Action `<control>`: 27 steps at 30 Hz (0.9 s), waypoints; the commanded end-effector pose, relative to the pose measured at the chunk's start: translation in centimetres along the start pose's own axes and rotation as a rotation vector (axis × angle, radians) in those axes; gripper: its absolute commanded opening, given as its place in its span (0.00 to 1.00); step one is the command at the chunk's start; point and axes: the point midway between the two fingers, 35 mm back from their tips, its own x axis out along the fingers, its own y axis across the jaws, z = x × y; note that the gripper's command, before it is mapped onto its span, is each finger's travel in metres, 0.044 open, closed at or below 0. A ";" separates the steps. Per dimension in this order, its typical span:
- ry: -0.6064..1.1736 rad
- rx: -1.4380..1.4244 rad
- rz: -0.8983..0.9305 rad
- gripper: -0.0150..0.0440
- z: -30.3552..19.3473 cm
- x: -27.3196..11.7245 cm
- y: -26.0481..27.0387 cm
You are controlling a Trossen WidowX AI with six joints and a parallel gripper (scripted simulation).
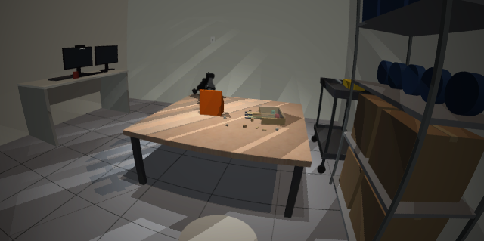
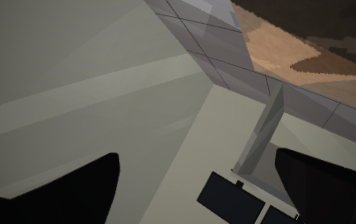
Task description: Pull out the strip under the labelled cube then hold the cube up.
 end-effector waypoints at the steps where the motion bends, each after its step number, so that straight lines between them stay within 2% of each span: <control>1: -0.066 -0.110 0.038 0.93 2.5 -1.8 3.3; 11: -0.262 -0.389 0.158 0.93 8.4 -7.2 12.3; 16: -0.396 -0.515 0.176 0.93 12.4 -11.5 16.3; 27: -0.649 -0.736 0.103 0.93 21.2 -25.5 21.3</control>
